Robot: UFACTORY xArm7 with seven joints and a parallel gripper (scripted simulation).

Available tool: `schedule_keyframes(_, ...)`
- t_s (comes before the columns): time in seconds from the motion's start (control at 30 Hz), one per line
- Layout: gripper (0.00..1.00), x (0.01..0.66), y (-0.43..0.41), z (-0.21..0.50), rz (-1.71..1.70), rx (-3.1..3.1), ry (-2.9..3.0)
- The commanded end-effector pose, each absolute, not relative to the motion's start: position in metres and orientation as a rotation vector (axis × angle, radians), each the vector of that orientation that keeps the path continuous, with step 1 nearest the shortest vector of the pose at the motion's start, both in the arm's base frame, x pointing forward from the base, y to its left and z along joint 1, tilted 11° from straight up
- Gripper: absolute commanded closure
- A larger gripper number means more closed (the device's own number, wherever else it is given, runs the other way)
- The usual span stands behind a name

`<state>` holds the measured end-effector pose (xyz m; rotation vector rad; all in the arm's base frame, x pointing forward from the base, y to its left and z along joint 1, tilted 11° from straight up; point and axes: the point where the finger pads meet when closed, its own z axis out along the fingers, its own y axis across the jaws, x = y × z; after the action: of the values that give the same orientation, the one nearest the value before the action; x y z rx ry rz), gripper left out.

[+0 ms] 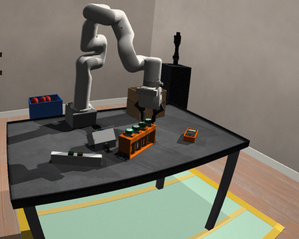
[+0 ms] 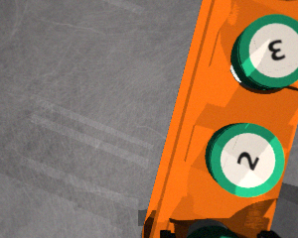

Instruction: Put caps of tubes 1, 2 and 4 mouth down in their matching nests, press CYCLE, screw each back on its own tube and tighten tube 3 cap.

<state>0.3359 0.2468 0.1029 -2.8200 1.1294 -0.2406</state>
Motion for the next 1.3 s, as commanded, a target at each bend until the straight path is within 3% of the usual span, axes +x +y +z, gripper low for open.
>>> schedule_keyframes(0.0, 0.54, 0.337, 0.248, 0.105, -0.231, -2.71, 1.34)
schedule_keyframes(0.7, 0.54, 0.335, 0.248, 0.111, -0.222, -2.637, 1.464)
schedule_keyframes(0.73, 1.0, 0.335, 0.248, 0.111, -0.222, -2.637, 1.464)
schedule_keyframes(1.27, 1.0, 0.334, 0.248, 0.117, -0.222, -2.637, 1.464)
